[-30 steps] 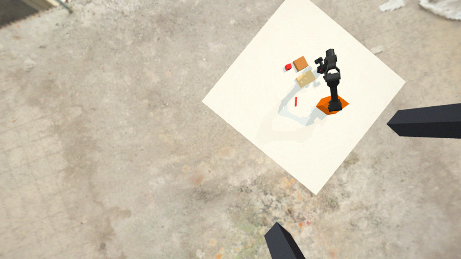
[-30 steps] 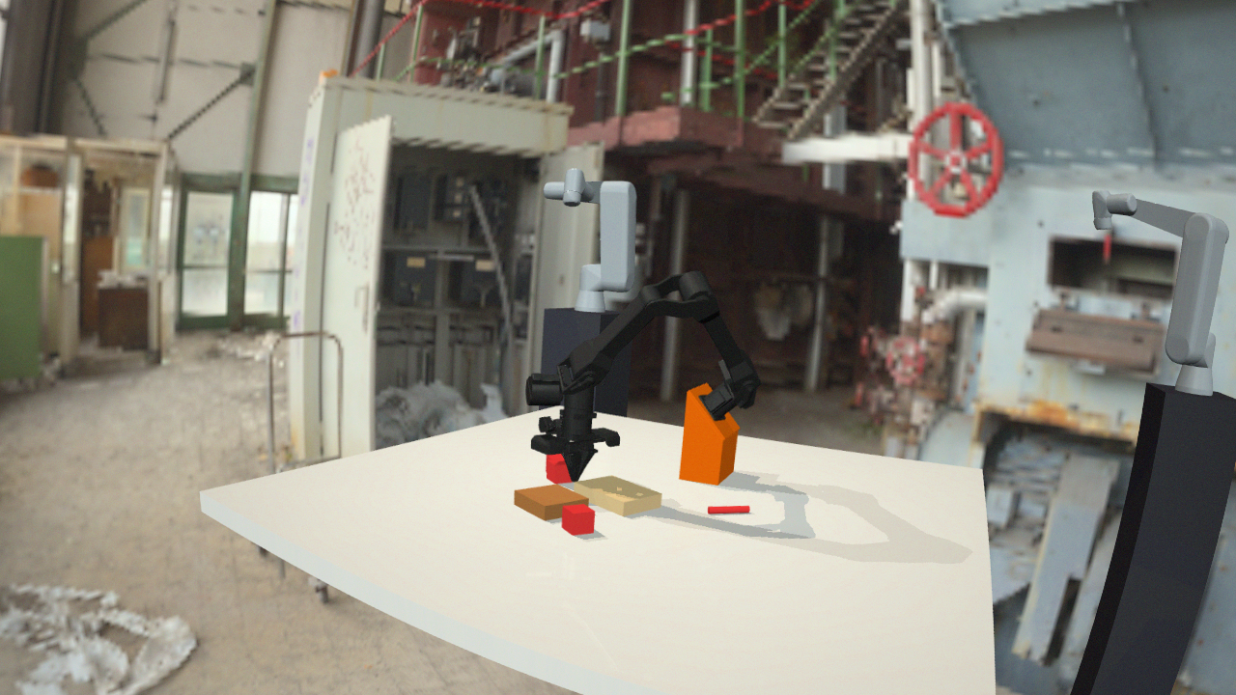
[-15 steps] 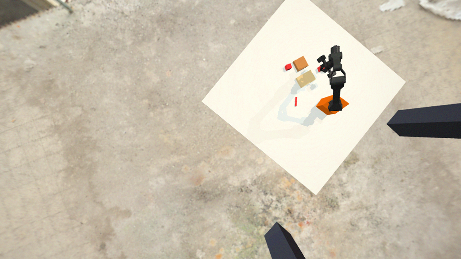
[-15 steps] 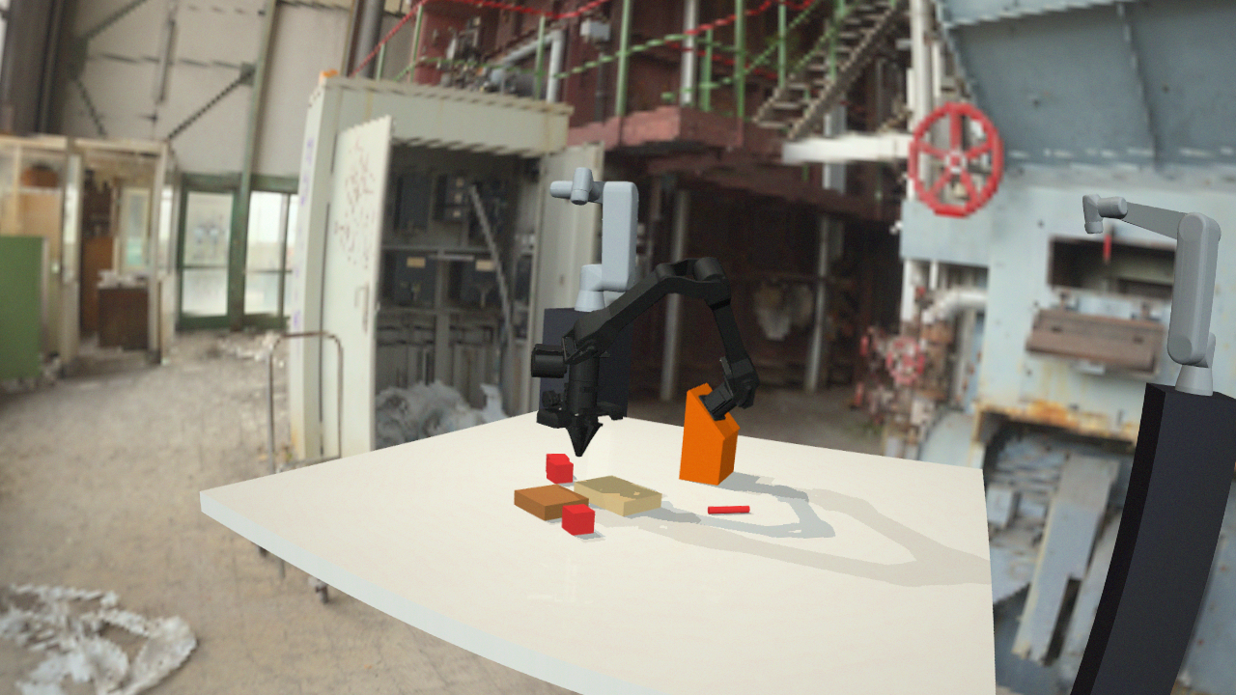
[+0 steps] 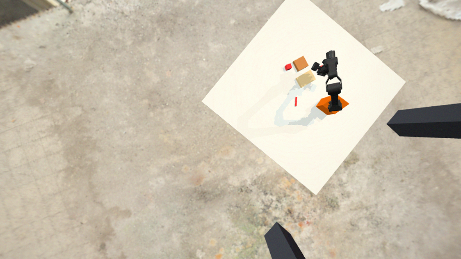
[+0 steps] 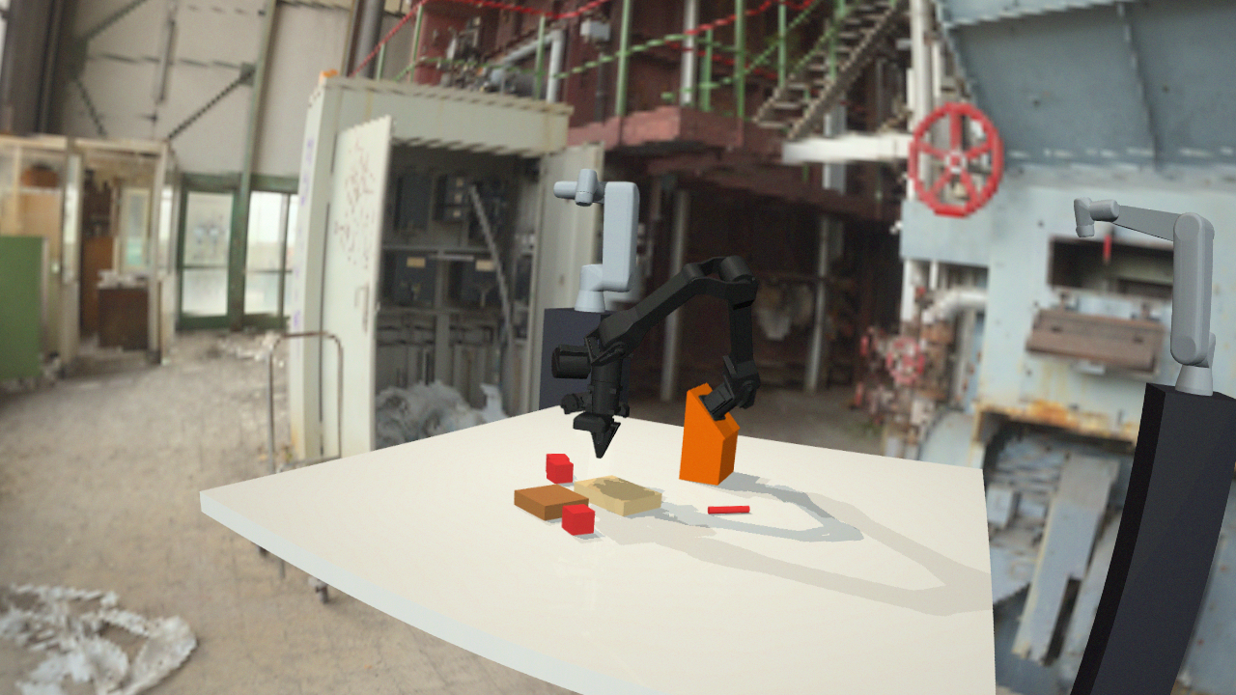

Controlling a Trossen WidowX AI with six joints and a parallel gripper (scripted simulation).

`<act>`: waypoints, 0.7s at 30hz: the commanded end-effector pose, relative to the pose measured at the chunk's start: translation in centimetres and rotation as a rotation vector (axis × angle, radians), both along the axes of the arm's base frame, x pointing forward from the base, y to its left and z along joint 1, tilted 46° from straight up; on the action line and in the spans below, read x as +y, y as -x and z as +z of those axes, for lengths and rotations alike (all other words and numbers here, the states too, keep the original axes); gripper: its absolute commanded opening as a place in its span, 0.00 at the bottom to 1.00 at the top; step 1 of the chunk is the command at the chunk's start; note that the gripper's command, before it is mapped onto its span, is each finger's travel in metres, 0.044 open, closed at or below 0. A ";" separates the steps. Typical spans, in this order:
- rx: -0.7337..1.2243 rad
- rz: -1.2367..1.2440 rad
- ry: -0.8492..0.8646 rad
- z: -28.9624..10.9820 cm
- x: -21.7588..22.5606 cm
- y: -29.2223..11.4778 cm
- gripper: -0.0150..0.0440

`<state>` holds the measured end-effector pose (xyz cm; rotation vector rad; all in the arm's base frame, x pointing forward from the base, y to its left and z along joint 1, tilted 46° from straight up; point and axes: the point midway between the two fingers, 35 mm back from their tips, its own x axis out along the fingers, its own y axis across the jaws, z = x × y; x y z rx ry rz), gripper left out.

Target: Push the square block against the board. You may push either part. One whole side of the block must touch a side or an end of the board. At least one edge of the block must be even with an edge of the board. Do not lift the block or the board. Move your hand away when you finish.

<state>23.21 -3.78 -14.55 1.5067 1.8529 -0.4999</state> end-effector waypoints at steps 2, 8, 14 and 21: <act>-0.109 0.111 -0.020 1.1 1.2 0.3 0.25; -0.251 0.257 -0.042 2.5 2.6 0.8 0.25; -0.395 0.404 -0.065 3.8 4.0 1.5 0.25; -0.563 0.574 -0.092 5.2 5.5 2.5 0.25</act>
